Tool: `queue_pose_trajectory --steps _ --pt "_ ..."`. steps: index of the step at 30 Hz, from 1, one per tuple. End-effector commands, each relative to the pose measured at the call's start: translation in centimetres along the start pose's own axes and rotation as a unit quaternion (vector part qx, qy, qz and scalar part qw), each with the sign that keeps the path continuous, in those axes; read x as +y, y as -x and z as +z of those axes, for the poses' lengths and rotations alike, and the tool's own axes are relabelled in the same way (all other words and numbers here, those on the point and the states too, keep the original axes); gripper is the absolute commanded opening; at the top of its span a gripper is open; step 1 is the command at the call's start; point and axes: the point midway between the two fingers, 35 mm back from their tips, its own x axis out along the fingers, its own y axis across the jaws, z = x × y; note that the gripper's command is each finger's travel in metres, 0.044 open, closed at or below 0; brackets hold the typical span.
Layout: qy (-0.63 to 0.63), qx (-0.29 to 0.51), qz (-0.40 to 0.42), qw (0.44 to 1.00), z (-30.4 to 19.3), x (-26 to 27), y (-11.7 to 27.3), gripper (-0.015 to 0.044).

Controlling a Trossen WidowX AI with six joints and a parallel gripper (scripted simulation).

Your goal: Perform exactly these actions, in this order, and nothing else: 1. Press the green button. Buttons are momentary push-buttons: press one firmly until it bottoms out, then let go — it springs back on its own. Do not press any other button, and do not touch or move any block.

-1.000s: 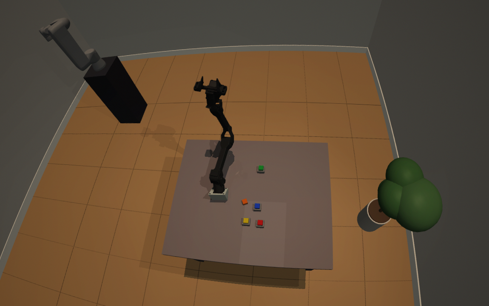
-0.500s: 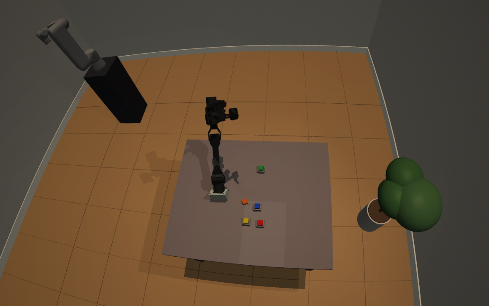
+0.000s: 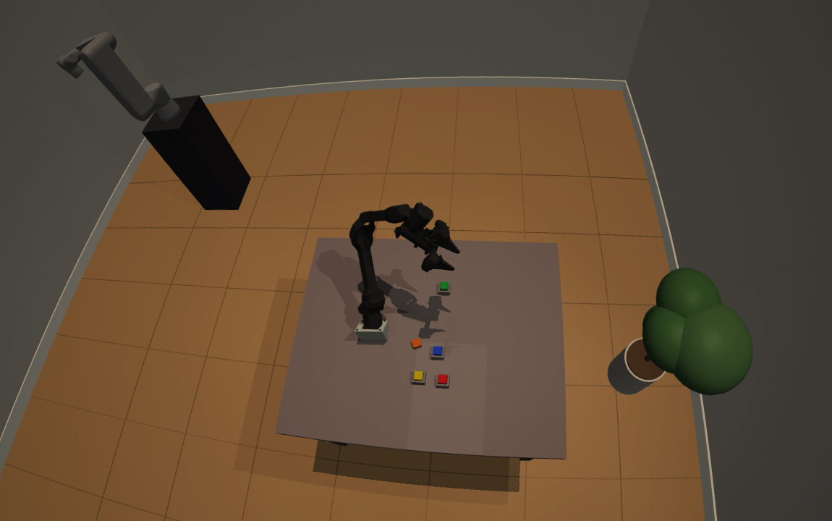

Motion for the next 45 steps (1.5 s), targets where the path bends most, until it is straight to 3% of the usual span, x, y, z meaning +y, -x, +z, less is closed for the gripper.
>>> queue_pose_trajectory --steps 1,9,11,16,23,31,45 --pt "-0.005 0.13 0.07 0.989 -5.2 3.8 -4.2 0.04" --pt "-0.006 0.422 0.168 0.891 -18.3 12.3 -7.1 0.04" --pt "-0.005 0.456 0.174 0.873 -19.9 13.2 -6.9 0.04" --pt "-0.005 0.459 0.174 0.871 -20.0 13.2 -6.9 0.04" --pt "-0.005 0.458 0.175 0.871 -24.7 15.1 -10.0 0.0216" --pt "-0.005 0.458 0.175 0.871 -24.9 15.2 -10.0 0.002" --pt "-0.005 0.458 0.175 0.871 -25.5 15.4 -10.4 0.002"
